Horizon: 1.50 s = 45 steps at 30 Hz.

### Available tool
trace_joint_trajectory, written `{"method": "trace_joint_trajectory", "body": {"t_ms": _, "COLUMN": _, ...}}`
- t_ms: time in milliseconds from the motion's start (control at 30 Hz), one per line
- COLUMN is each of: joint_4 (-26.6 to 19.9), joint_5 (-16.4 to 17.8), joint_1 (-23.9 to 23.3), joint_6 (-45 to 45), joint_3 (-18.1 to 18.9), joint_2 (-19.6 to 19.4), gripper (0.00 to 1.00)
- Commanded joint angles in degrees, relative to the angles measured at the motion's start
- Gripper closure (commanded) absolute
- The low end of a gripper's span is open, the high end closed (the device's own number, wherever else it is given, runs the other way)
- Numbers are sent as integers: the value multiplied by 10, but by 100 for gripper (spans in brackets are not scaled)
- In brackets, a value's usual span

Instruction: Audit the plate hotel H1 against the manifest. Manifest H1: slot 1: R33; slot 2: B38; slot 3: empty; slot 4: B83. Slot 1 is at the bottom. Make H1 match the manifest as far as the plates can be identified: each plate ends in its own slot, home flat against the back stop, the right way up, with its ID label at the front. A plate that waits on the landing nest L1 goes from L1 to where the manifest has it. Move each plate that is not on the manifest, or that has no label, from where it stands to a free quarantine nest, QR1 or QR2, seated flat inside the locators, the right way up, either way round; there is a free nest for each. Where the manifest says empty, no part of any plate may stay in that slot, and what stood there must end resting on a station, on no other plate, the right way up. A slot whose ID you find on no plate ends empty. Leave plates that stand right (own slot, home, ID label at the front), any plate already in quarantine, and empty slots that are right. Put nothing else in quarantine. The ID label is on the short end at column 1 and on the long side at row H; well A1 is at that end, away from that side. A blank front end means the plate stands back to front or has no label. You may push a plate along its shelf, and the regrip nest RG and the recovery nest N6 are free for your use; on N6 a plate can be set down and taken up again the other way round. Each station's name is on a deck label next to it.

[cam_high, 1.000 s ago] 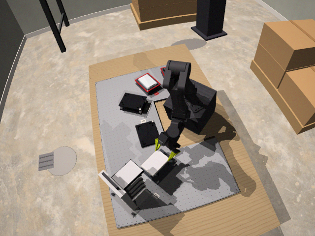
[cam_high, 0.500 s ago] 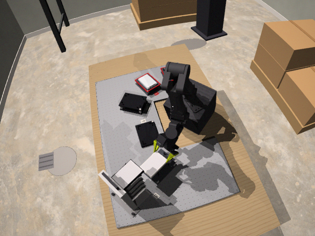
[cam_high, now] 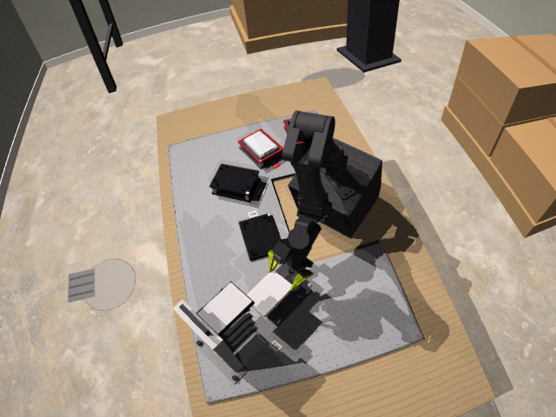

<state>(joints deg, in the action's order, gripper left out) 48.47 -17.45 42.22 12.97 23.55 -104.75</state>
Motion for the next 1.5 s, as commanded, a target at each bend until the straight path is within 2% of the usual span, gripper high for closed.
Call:
{"method": "trace_joint_trajectory", "body": {"t_ms": 0, "joint_4": -9, "joint_5": 3, "joint_1": -9, "joint_6": -5, "joint_3": 20, "joint_2": -10, "gripper": 14}}
{"method": "trace_joint_trajectory", "body": {"t_ms": 1033, "joint_4": -42, "joint_5": 19, "joint_1": -28, "joint_6": -15, "joint_3": 80, "joint_2": -27, "gripper": 14}}
{"method": "trace_joint_trajectory", "body": {"t_ms": 1467, "joint_4": -58, "joint_5": 28, "joint_1": -39, "joint_6": -21, "joint_3": 109, "joint_2": -45, "gripper": 14}}
